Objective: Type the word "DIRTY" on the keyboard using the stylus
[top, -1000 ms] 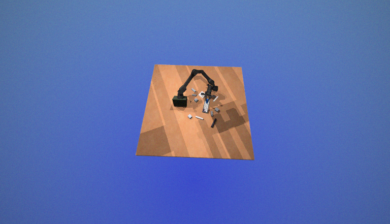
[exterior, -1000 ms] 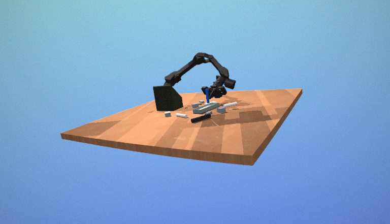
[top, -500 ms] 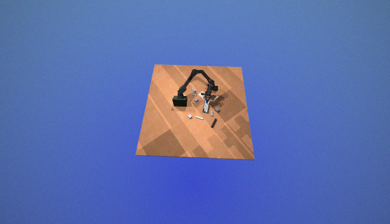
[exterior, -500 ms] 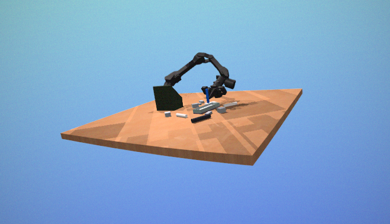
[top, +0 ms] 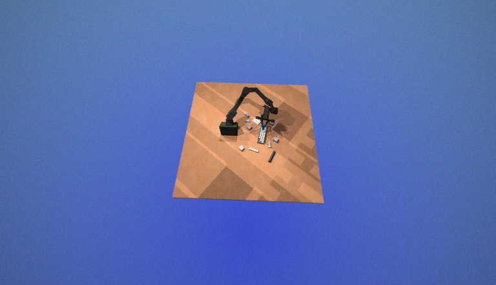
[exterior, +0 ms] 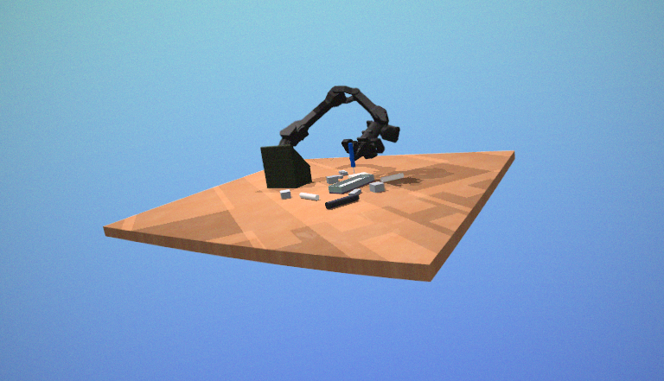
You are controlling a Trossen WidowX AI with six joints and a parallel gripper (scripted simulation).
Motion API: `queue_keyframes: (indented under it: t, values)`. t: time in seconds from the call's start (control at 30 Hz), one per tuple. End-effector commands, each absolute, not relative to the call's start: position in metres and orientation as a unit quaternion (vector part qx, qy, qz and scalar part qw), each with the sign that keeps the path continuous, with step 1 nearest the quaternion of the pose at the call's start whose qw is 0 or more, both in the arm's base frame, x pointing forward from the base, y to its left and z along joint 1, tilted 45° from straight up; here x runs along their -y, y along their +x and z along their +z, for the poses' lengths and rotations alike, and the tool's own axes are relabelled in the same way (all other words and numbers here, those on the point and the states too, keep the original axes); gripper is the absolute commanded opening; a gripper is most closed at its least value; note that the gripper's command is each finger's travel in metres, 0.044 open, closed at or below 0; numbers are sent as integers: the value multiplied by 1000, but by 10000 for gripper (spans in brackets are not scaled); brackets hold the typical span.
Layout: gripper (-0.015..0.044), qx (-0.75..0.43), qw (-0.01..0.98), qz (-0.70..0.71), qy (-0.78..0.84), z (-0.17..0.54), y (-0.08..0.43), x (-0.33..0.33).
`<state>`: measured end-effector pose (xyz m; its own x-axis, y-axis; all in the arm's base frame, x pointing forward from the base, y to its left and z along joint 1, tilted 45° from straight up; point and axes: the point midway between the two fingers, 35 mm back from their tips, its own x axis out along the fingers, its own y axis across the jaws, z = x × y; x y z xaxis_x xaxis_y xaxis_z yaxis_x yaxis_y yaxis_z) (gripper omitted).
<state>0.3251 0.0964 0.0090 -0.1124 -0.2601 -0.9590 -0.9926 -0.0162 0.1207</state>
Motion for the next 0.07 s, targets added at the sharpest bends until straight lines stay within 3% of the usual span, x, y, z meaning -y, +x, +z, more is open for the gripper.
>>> queue_keyframes:
  t: [0.0,0.03]
  values:
    - [81,-582,392,467,-538,9,325,-96]
    - [81,-582,392,467,-538,9,325,-96]
